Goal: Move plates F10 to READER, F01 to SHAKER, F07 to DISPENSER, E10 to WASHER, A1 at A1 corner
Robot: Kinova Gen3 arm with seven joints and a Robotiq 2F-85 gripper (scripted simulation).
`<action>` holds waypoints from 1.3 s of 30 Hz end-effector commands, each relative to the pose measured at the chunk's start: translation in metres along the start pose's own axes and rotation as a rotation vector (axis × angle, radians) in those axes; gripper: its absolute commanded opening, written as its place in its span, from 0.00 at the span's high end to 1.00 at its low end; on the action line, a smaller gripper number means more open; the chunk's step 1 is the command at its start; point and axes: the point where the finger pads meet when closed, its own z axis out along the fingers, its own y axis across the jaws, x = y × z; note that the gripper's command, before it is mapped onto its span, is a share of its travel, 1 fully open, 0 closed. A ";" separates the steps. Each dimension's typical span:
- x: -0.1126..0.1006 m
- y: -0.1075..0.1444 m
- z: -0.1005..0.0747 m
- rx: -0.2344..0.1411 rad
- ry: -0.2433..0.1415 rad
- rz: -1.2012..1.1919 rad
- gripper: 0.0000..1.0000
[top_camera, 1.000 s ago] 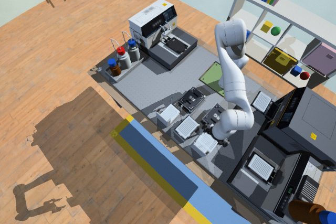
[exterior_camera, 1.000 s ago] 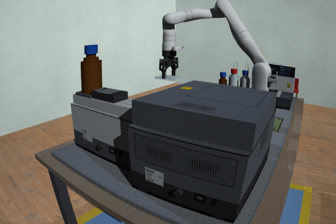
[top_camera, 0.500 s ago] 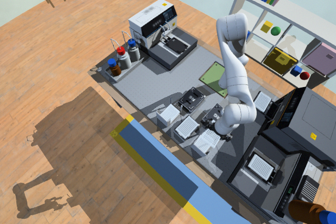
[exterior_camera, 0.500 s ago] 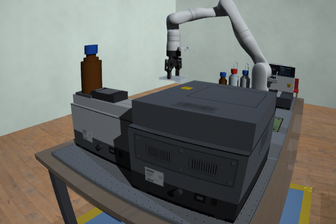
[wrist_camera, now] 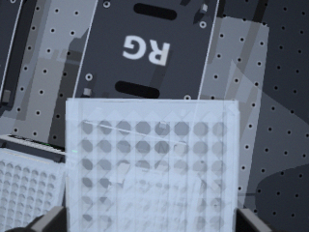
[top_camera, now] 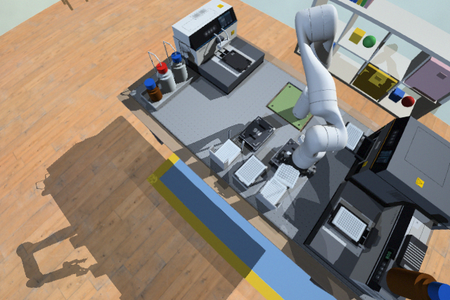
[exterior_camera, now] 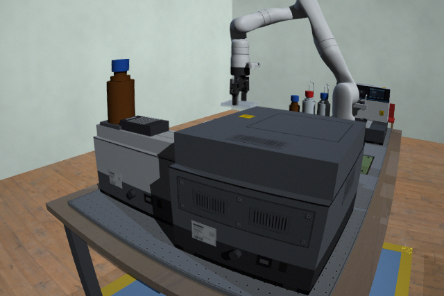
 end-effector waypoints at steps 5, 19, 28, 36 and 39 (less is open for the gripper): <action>0.026 -0.005 -0.001 -0.002 -0.003 -0.049 0.06; 0.059 -0.026 -0.001 -0.002 -0.003 -0.142 0.06; 0.076 -0.042 -0.001 -0.002 -0.003 -0.155 0.06; 0.091 -0.061 0.000 -0.001 -0.003 -0.214 0.06; 0.096 -0.069 0.000 -0.001 -0.003 -0.249 0.06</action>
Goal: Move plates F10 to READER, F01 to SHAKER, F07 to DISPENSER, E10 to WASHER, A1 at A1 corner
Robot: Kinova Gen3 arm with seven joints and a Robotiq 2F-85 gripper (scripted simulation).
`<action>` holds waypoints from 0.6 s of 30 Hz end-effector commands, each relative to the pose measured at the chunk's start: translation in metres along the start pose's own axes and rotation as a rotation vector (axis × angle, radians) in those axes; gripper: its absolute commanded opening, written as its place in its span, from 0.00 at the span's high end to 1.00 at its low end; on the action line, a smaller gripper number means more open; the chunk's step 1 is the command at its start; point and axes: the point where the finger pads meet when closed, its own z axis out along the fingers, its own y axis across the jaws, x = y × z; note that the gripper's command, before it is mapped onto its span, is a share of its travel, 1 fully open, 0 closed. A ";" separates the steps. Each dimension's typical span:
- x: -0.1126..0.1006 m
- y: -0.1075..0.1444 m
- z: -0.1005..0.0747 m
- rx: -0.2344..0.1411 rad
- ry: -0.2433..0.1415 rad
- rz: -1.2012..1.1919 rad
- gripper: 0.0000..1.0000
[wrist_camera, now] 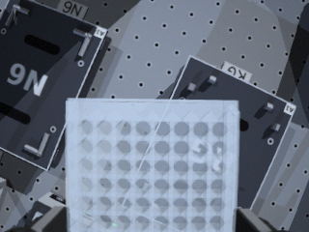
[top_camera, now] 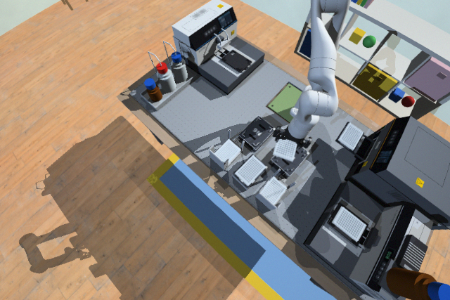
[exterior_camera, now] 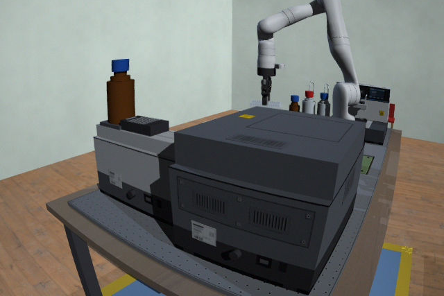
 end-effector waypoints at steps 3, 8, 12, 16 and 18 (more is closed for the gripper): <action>0.013 -0.013 -0.001 -0.003 -0.005 -0.053 0.06; 0.022 -0.022 -0.001 -0.003 -0.005 -0.053 0.06; 0.030 -0.029 0.000 -0.003 -0.005 -0.053 0.06; 0.039 -0.038 0.000 -0.003 -0.005 -0.100 0.06; 0.044 -0.043 0.000 -0.003 -0.005 -0.123 0.06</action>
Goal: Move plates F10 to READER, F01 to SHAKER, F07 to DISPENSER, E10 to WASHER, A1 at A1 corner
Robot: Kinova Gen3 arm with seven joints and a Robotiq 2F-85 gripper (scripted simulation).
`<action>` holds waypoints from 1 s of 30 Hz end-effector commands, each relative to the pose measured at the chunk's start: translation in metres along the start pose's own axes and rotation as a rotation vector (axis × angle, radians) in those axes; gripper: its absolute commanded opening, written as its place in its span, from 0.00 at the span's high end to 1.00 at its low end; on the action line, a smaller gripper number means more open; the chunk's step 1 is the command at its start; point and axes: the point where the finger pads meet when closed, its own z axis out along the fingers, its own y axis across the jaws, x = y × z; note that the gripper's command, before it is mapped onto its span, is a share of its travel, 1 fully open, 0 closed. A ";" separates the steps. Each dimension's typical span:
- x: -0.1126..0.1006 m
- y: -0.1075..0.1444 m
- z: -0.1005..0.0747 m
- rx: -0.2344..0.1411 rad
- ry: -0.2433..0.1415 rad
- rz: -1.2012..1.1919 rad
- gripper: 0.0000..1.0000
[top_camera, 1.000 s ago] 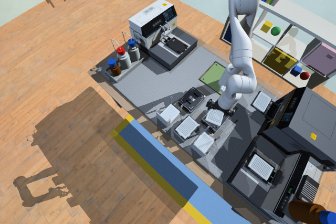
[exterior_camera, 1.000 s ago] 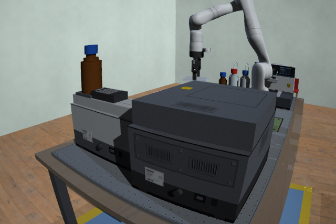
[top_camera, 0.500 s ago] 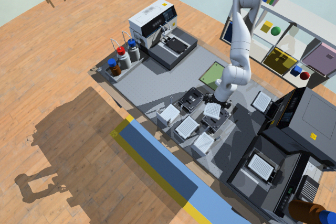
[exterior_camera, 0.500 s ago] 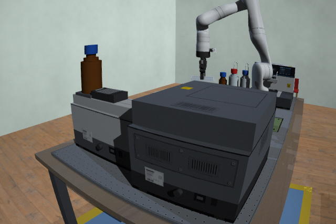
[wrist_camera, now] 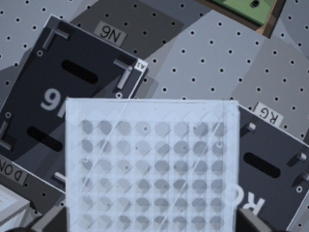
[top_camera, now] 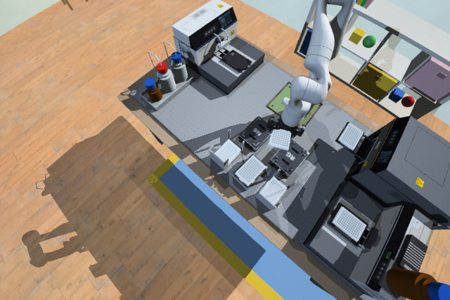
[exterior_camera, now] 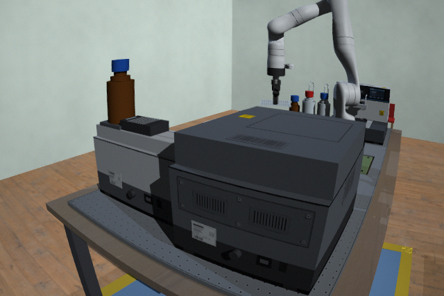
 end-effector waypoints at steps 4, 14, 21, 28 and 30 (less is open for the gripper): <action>0.014 -0.011 -0.001 -0.002 -0.006 -0.062 0.06; 0.037 -0.031 0.000 -0.002 -0.006 -0.075 0.06; 0.050 -0.041 0.000 -0.002 -0.006 -0.133 0.06; 0.068 -0.056 0.000 -0.002 -0.006 -0.181 0.06; 0.073 -0.060 0.000 -0.002 -0.006 -0.181 0.06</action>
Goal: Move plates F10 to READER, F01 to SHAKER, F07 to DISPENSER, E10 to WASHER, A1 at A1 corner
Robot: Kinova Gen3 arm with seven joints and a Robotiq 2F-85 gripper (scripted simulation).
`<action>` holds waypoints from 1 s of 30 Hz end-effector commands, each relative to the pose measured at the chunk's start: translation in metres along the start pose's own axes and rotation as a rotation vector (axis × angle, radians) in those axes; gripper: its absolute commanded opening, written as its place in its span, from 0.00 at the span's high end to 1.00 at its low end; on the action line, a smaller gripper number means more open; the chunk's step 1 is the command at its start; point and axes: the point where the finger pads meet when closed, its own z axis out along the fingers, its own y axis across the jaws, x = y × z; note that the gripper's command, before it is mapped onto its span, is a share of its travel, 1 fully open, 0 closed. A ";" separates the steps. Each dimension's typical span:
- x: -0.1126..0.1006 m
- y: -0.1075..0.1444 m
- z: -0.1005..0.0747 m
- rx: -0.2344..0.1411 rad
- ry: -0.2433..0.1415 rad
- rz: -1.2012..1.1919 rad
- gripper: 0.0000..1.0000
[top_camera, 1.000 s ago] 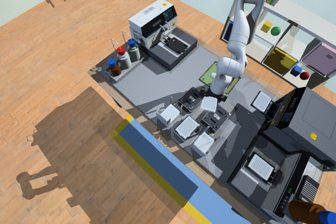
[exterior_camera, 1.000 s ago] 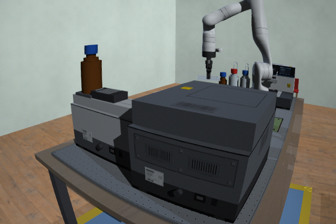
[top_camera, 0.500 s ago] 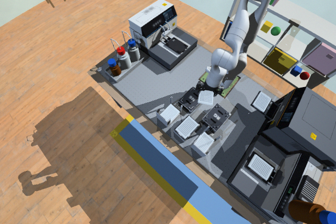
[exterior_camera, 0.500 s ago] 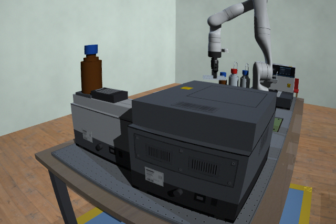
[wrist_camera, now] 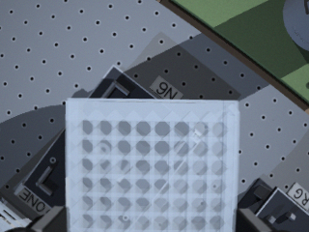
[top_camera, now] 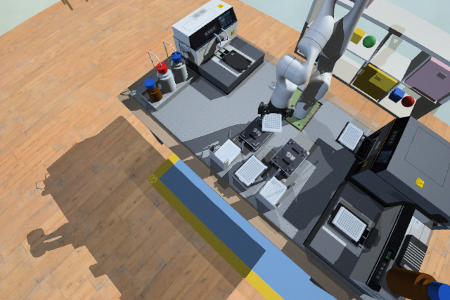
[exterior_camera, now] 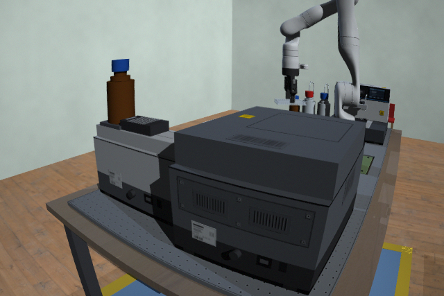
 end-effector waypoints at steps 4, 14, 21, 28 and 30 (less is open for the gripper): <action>0.019 -0.011 0.000 0.001 -0.009 -0.006 0.06; 0.042 -0.024 0.000 0.002 -0.009 -0.099 0.06; 0.063 -0.035 0.000 0.002 -0.009 -0.112 0.06; 0.078 -0.043 0.000 0.002 -0.009 -0.159 0.06; 0.083 -0.047 0.000 0.002 -0.008 -0.182 0.06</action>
